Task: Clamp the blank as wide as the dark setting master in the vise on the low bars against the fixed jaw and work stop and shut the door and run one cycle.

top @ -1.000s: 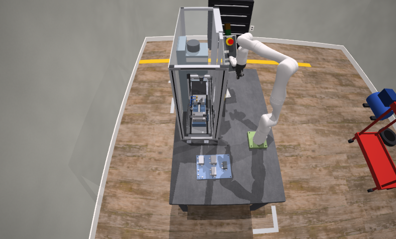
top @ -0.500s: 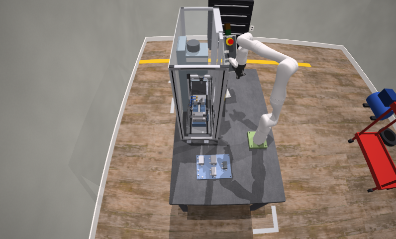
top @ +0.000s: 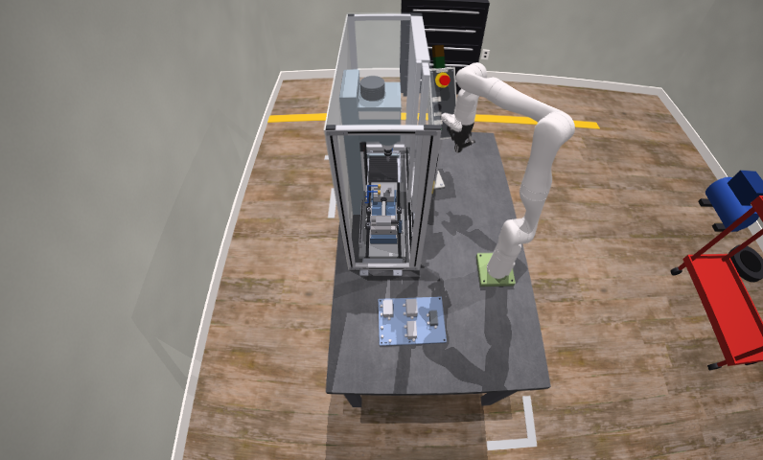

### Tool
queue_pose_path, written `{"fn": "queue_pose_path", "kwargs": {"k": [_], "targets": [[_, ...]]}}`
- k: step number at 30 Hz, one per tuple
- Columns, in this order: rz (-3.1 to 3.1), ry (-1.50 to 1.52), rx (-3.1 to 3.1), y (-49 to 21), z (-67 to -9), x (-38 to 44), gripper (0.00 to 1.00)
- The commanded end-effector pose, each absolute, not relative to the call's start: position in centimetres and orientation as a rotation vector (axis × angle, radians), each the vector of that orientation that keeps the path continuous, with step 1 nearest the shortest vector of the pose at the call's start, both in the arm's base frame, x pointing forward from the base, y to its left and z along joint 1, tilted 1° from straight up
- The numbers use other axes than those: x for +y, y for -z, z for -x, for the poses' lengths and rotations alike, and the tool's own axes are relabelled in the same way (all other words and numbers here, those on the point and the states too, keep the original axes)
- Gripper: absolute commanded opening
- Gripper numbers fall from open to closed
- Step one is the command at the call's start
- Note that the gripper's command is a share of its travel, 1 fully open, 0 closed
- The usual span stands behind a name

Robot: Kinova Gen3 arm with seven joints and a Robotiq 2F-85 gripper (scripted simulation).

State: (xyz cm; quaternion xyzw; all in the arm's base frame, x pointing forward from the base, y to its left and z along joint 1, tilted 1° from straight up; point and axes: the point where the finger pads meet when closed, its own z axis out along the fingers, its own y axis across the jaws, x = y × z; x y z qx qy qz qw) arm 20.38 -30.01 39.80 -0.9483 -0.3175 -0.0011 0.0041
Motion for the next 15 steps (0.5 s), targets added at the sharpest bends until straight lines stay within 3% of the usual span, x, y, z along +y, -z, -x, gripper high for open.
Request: {"fn": "queue_pose_path", "kwargs": {"k": [1,9,15], "targets": [[2.951,0.013,-1.058,-39.86,-20.39,-30.01,0.1],[2.951,0.013,-1.058,-39.86,-20.39,-30.01,0.1],[2.811,0.014,-1.39,-39.85,-20.39,-30.01,0.1]]}}
